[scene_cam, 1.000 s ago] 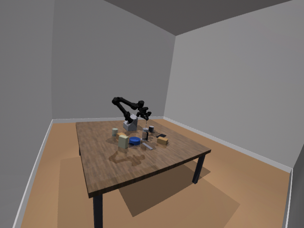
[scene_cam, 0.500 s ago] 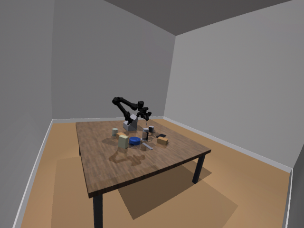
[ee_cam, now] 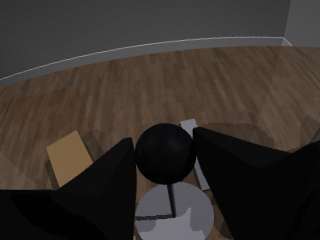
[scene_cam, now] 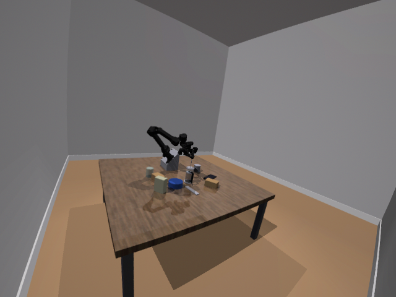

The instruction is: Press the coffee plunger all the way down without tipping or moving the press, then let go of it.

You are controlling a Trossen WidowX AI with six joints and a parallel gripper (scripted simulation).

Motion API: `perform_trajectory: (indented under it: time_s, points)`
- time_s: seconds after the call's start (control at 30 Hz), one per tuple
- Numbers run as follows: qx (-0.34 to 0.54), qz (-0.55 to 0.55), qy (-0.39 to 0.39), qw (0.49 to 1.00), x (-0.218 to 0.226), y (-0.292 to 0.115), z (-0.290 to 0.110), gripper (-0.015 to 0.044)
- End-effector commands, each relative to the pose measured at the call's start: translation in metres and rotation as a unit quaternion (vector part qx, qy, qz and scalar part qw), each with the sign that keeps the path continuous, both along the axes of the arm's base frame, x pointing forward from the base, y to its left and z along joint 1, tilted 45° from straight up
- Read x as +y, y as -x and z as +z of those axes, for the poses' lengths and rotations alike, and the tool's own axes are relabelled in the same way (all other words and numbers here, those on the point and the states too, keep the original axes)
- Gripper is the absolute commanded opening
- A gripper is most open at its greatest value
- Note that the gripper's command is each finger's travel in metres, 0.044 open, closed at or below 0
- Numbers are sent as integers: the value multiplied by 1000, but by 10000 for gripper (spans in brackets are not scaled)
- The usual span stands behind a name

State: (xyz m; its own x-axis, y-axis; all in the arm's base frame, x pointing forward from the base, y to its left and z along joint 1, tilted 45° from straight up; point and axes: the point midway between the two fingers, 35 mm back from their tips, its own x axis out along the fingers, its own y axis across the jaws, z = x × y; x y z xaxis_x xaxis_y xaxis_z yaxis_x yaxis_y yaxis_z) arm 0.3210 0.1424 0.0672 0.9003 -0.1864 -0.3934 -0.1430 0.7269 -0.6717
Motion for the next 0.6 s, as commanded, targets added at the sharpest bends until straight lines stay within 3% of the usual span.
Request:
perform_trajectory:
  time_s: [0.0, 0.57]
  points:
    - [21, -9, 17, 1000, -15, 3, -19, 116]
    - [20, -8, 17, 1000, -34, -3, -39, 116]
